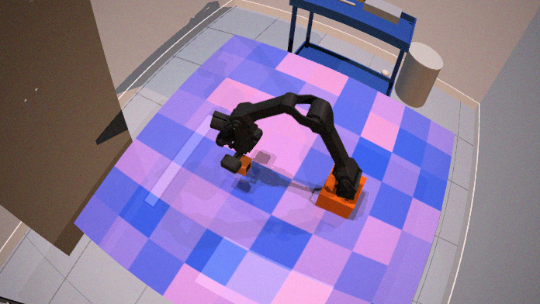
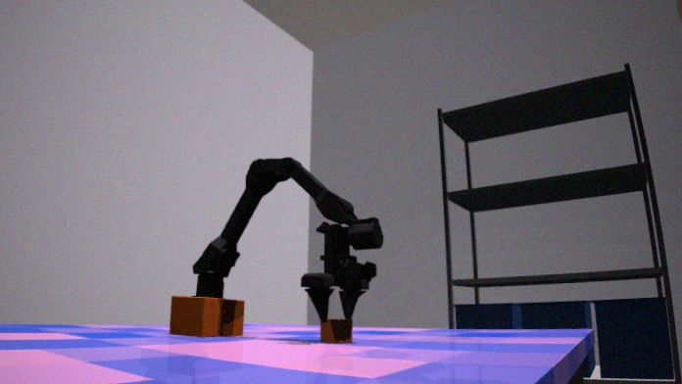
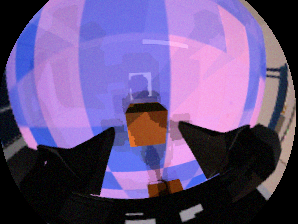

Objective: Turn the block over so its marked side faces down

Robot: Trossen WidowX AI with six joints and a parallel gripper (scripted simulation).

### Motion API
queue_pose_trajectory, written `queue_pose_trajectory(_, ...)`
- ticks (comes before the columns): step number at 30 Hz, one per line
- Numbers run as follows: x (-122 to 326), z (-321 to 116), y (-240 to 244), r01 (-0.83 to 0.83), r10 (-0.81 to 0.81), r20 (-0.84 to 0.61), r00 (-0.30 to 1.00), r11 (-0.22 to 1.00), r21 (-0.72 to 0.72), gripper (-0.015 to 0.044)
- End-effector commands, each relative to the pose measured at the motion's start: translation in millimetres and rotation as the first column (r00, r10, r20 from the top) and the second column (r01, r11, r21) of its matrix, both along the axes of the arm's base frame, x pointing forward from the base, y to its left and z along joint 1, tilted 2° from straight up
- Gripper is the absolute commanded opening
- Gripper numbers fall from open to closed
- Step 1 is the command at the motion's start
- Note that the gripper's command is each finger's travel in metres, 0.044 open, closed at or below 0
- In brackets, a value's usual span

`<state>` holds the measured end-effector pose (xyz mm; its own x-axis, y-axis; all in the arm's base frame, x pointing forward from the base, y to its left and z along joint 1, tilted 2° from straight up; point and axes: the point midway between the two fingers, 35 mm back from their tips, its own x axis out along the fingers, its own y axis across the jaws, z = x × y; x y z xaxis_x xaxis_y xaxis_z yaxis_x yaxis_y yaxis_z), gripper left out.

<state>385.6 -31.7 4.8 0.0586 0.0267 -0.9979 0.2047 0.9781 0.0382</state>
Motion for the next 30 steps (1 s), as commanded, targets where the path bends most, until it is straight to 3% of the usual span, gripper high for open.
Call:
queue_pose_trajectory(1,-1.0,-6.8,1.0,0.001,-0.001,-0.003,1.0,1.0,0.005,0.044)
queue_pose_trajectory(8,-0.9,-15.5,1.4,0.001,-0.001,-0.003,1.0,1.0,0.005,0.044)
queue_pose_trajectory(16,-0.9,-15.5,1.4,0.001,-0.001,-0.003,1.0,1.0,0.005,0.023)
queue_pose_trajectory(30,-0.9,-15.5,1.4,0.001,-0.001,-0.003,1.0,1.0,0.005,0.0137)
